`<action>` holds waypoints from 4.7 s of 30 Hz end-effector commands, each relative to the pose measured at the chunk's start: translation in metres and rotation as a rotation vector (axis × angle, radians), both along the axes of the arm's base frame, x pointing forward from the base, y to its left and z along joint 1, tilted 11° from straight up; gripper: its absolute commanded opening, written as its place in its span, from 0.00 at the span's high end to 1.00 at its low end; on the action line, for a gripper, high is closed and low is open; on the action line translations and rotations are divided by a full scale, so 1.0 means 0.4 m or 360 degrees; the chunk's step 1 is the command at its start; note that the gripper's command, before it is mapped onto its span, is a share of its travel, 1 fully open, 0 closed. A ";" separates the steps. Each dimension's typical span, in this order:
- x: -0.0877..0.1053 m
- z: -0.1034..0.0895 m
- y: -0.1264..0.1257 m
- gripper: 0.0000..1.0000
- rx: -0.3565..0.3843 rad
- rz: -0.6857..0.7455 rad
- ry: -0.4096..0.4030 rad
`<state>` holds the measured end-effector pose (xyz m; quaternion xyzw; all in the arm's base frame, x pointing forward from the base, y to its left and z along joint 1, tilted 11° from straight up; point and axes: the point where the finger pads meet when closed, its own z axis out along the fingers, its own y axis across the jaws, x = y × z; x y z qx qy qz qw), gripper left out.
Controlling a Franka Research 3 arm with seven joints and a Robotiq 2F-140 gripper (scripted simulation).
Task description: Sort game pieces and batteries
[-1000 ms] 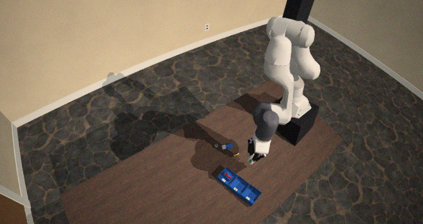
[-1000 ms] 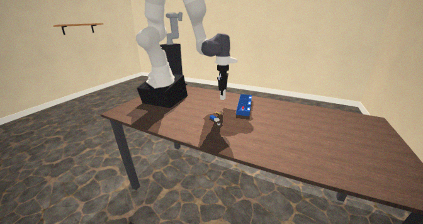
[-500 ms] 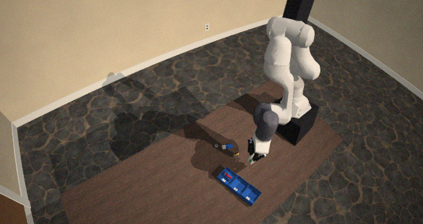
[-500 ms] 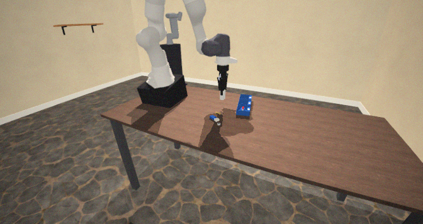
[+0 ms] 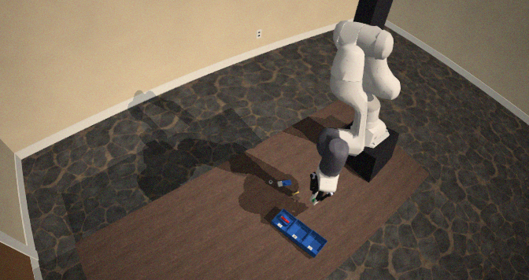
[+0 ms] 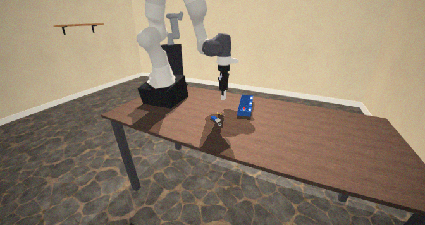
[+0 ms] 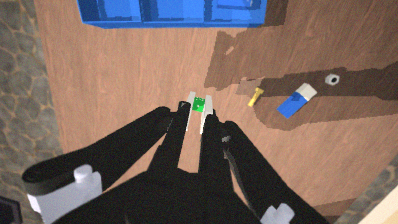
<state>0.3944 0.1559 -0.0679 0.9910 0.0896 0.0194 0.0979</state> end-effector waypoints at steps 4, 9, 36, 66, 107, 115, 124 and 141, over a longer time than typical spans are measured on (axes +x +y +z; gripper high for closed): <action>0.000 0.012 0.003 0.93 -0.0001 0.0010 0.0004; 0.013 0.011 0.012 0.93 -0.0001 0.0010 0.0004; 0.291 -0.013 0.218 0.93 0.0080 -0.0682 -0.0156; 0.292 -0.013 0.217 0.93 0.0113 -0.1490 -0.0282; 0.292 -0.013 0.216 0.93 0.0119 -0.2112 -0.0410; 0.292 -0.018 0.215 0.93 0.0119 -0.2112 -0.0410; 0.295 -0.057 0.208 0.93 0.0119 -0.2112 -0.0410; 0.299 -0.130 0.194 0.93 0.0119 -0.2112 -0.0410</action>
